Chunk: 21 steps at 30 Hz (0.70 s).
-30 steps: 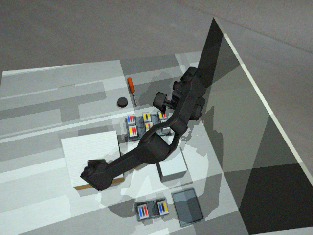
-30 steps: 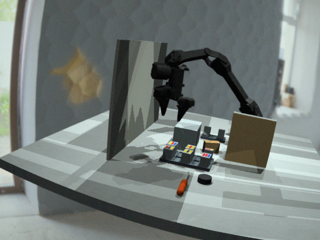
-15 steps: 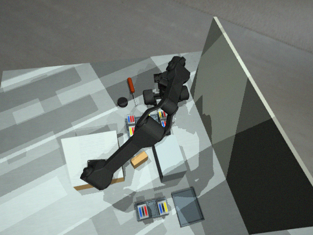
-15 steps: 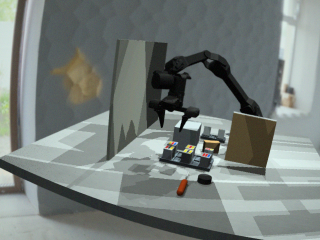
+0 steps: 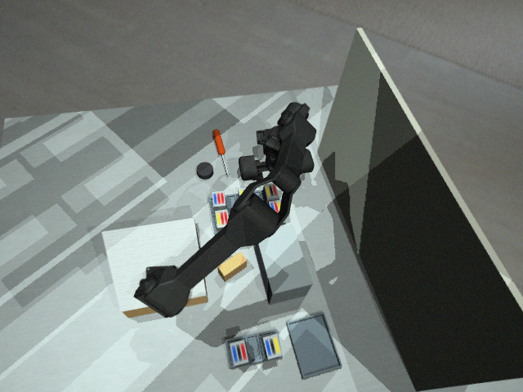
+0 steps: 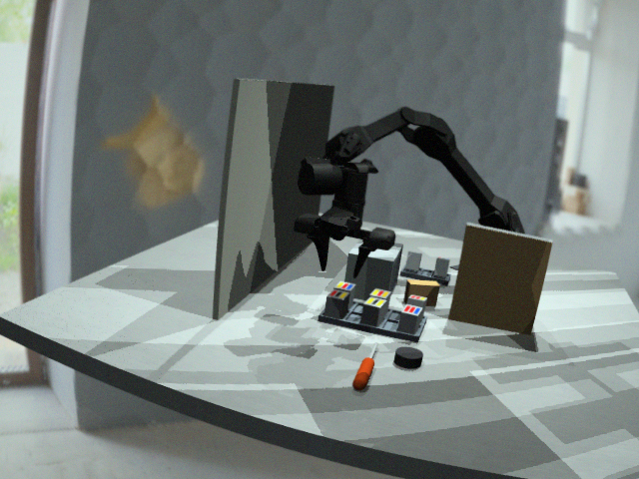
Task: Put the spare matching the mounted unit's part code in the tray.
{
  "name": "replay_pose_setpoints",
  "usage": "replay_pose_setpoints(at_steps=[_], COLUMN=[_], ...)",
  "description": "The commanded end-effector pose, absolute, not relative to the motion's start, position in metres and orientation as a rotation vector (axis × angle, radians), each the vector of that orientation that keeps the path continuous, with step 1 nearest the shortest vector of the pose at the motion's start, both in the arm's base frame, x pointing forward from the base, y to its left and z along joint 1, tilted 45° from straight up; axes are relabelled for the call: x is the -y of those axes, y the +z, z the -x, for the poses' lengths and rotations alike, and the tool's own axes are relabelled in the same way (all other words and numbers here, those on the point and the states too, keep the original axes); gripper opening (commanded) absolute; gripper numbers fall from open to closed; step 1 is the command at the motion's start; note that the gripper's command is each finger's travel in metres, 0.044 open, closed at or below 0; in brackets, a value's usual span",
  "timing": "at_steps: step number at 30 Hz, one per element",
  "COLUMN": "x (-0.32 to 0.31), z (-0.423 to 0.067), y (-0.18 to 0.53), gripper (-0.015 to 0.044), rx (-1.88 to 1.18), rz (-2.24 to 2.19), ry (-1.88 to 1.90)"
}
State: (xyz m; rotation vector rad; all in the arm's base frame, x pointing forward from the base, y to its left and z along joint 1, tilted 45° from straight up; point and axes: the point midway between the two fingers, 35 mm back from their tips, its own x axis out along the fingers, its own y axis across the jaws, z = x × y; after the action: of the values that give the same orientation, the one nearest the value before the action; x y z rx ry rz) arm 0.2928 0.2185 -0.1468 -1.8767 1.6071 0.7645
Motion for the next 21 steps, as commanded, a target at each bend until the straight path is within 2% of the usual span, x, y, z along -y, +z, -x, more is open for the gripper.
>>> replay_pose_setpoints(at_steps=[1,21], x=[-0.212,-0.189], z=[-0.294,-0.299], y=[-0.152,-0.176], gripper=[0.03,0.03], rx=[-1.612,-1.612], rz=[1.884,1.885], ry=[0.767,0.765])
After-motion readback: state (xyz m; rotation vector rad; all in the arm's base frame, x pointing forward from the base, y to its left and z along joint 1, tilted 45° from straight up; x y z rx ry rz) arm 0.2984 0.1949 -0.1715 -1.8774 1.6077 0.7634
